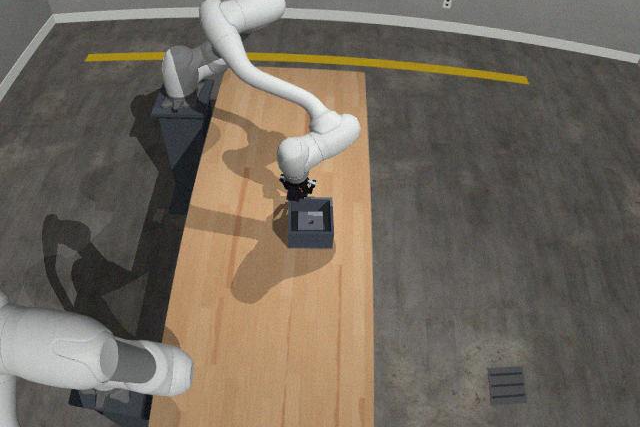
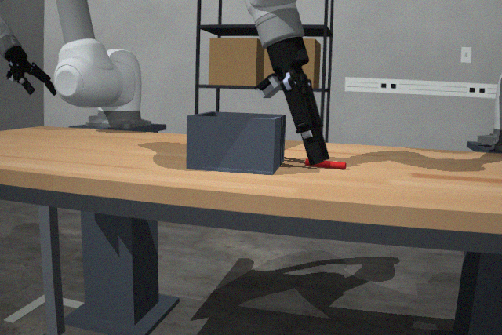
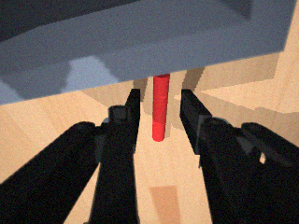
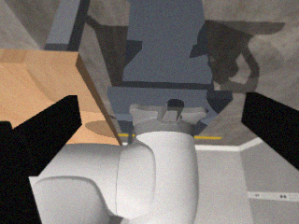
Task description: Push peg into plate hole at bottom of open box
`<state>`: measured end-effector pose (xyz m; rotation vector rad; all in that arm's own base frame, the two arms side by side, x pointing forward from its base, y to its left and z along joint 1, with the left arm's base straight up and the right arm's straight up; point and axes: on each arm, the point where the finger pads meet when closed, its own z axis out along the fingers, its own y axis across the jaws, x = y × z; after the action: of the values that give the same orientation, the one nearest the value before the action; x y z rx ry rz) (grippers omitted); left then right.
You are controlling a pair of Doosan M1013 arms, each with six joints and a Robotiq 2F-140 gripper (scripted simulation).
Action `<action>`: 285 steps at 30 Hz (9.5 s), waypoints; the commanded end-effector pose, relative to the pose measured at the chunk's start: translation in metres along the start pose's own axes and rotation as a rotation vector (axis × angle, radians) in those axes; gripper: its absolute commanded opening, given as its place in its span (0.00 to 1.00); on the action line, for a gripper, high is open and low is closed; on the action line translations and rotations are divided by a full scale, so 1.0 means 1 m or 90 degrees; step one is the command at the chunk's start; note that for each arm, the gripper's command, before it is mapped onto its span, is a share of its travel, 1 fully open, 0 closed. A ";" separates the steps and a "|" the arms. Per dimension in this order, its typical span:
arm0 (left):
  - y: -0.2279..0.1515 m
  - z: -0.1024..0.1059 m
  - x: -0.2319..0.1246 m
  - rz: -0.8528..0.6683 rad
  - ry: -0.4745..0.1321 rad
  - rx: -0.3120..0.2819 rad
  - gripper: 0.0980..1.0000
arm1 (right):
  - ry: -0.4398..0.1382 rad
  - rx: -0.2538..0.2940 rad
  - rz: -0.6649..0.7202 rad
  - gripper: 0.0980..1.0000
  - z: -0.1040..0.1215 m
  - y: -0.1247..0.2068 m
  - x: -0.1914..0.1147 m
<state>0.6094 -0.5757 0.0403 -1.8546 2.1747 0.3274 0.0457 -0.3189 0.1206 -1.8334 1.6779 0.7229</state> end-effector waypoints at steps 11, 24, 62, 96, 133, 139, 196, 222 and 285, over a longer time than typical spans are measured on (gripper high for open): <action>0.000 0.003 0.001 0.000 0.000 0.001 0.00 | 0.001 0.000 0.000 1.00 0.000 0.000 0.000; 0.000 -0.015 -0.005 0.000 0.000 0.001 0.00 | 0.001 0.000 0.000 1.00 0.000 0.000 0.000; 0.000 -0.105 -0.038 0.000 0.000 0.001 0.00 | 0.001 0.000 0.000 1.00 0.000 0.000 0.000; 0.052 -0.093 -0.071 0.000 0.000 0.001 0.00 | 0.001 0.000 0.000 1.00 0.000 0.000 0.000; 0.059 -0.055 -0.062 -0.004 0.000 -0.001 0.00 | 0.001 0.000 0.000 1.00 0.000 0.000 0.000; 0.059 -0.055 -0.062 -0.024 0.001 -0.008 0.00 | 0.001 0.000 0.000 1.00 0.000 0.000 0.000; 0.059 -0.055 -0.062 -0.940 0.001 -0.342 0.00 | 0.001 0.000 0.000 1.00 0.000 0.000 0.000; 0.059 -0.055 -0.062 -1.193 0.001 -0.434 0.00 | 0.001 0.000 0.000 1.00 0.000 0.000 0.000; 0.059 -0.054 -0.062 -1.308 0.394 0.194 0.00 | 0.001 0.000 0.000 1.00 0.000 0.000 0.000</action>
<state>0.5573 -0.5313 0.1147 -2.9365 -0.4032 -0.8161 0.0457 -0.3189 0.1206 -1.8334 1.6779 0.7229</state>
